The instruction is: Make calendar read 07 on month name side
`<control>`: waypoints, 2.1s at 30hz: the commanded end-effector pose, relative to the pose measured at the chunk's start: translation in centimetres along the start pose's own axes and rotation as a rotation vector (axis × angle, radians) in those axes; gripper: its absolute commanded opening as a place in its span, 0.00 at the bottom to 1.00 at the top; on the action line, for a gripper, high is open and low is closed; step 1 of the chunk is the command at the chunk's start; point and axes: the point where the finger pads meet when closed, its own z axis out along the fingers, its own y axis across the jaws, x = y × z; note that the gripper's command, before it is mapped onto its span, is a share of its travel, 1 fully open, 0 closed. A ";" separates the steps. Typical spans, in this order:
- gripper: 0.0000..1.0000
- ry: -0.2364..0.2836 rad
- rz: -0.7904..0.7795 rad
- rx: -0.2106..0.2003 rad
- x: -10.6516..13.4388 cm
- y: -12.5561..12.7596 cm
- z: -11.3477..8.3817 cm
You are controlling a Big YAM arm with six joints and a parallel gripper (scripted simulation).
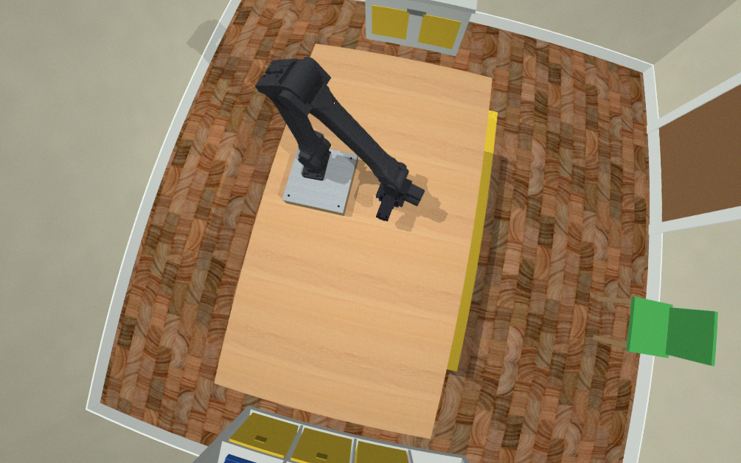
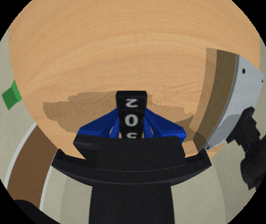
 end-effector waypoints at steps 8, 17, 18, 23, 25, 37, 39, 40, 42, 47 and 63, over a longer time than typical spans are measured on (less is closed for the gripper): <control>0.28 -0.004 -0.001 -0.011 -0.1 0.4 -0.1; 0.28 -0.004 -0.001 -0.011 -0.1 0.4 -0.1; 0.28 -0.004 -0.001 -0.011 -0.1 0.4 -0.1; 0.32 -0.004 -0.001 -0.011 -0.1 0.4 -0.1; 0.32 -0.004 -0.001 -0.011 -0.1 0.4 -0.1; 0.47 -0.004 -0.001 -0.011 -0.1 0.4 -0.1; 0.47 -0.004 -0.001 -0.011 -0.1 0.4 -0.1; 0.47 -0.004 -0.001 -0.011 -0.1 0.4 -0.1; 0.47 -0.004 -0.001 -0.011 -0.1 0.4 -0.1; 0.47 -0.004 -0.001 -0.013 -0.1 0.5 -0.2; 0.47 -0.008 -0.001 -0.063 -0.3 2.4 -7.1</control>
